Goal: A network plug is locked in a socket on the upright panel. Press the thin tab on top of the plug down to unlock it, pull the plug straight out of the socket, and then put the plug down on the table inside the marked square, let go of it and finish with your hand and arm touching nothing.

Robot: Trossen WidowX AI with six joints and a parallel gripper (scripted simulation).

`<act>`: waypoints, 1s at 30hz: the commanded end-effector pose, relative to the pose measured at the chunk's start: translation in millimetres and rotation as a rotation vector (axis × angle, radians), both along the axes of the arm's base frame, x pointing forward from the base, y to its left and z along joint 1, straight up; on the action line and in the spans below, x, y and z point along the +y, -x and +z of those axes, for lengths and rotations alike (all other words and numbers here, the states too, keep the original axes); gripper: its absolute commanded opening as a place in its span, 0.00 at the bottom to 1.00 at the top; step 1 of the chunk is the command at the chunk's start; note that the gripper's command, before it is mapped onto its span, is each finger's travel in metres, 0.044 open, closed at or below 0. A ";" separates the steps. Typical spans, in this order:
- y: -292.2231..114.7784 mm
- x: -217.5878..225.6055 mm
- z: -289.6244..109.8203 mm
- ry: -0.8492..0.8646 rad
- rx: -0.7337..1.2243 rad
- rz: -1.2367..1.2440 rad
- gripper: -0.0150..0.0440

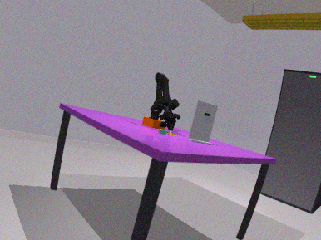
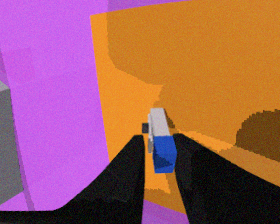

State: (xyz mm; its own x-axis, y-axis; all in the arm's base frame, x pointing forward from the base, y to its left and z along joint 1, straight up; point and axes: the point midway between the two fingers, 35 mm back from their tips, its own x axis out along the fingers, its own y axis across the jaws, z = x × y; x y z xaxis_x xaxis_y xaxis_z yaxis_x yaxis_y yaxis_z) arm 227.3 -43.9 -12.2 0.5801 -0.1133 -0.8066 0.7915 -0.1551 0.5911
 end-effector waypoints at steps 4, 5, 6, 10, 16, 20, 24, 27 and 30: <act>0.0 0.0 0.2 0.000 -0.001 0.000 0.52; 0.0 0.0 0.2 0.000 -0.001 0.000 0.52; 0.0 0.0 0.3 0.000 -0.001 0.000 0.52; 0.9 0.1 1.7 0.000 0.000 0.000 0.52; 2.6 0.3 4.3 0.000 0.000 0.000 0.52; 3.7 0.4 6.0 0.000 0.001 -0.001 0.52; 4.9 0.6 7.7 0.000 0.001 -0.001 0.52; 5.8 0.7 8.9 0.000 0.001 -0.001 0.52; 6.7 0.8 10.2 0.000 0.002 -0.001 0.52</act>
